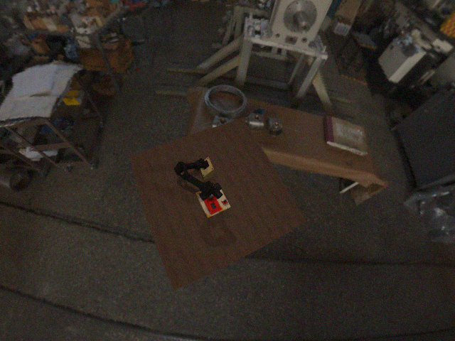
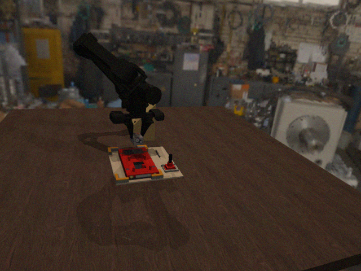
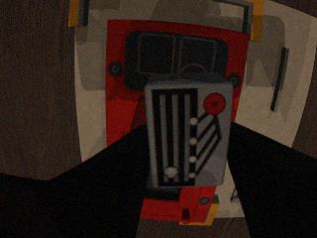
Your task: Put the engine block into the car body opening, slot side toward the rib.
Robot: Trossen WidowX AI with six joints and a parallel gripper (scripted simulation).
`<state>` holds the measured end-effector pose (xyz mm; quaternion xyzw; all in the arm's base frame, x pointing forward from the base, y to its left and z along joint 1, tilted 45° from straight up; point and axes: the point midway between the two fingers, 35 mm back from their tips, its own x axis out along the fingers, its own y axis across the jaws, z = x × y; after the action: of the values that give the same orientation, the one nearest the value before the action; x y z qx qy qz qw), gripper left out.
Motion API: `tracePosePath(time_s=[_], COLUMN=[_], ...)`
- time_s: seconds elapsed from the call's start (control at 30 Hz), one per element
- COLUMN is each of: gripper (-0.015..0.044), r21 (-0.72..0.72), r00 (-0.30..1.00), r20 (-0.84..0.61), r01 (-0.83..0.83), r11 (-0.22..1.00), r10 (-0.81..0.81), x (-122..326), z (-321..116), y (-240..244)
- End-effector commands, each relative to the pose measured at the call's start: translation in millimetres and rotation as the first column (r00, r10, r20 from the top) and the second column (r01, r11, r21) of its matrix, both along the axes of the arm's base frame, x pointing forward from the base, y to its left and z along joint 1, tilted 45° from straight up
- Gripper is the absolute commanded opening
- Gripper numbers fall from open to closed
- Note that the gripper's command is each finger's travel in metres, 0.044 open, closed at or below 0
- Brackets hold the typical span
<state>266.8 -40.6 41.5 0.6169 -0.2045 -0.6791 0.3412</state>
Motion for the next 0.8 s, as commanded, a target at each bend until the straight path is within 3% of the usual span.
tracePosePath(time_s=[0.0,0.77], gripper=[0.0,0.0], r21=[0.012,0.023], r00=[1.0,1.0], r20=[0.012,0.023], r01=[-0.003,-0.006], r11=[1.0,1.0], r10=[0.002,0.005], x=[1.7,-7.4], z=[11.6,58.6], y=[12.0,52.7])
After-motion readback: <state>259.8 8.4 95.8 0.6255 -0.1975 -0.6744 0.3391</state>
